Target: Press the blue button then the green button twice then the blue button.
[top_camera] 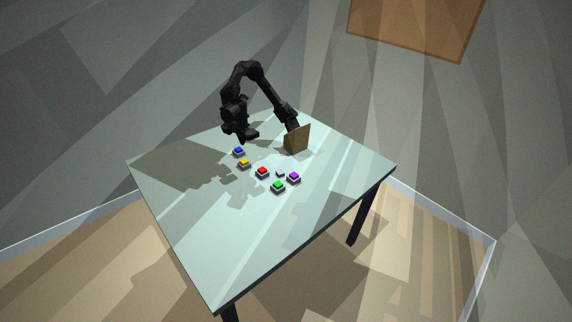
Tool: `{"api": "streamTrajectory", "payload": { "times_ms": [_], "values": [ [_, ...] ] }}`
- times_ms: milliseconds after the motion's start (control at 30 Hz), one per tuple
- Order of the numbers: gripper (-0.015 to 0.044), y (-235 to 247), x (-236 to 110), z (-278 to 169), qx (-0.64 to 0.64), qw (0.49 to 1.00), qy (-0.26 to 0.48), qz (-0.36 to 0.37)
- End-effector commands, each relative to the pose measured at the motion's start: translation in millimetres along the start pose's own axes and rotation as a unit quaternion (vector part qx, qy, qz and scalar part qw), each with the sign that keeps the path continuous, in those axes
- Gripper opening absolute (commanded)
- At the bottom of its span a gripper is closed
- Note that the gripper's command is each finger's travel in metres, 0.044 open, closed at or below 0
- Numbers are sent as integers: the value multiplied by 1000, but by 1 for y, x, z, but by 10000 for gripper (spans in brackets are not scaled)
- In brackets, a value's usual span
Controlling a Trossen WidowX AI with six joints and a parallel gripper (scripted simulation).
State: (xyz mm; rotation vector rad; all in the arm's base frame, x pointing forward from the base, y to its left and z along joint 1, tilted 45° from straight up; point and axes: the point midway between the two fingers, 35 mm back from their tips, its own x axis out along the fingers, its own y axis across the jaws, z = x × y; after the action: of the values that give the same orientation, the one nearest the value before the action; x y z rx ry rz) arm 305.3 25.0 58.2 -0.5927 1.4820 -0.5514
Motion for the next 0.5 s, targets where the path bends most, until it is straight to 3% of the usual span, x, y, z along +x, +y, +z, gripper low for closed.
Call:
{"api": "streamTrajectory", "payload": {
  "times_ms": [0,300,467],
  "values": [
    [20,70,-1,6,-1,1000,2,5],
    [20,202,14,-25,3,1000,5,-9],
    [20,215,17,-31,3,1000,5,-13]
  ]
}}
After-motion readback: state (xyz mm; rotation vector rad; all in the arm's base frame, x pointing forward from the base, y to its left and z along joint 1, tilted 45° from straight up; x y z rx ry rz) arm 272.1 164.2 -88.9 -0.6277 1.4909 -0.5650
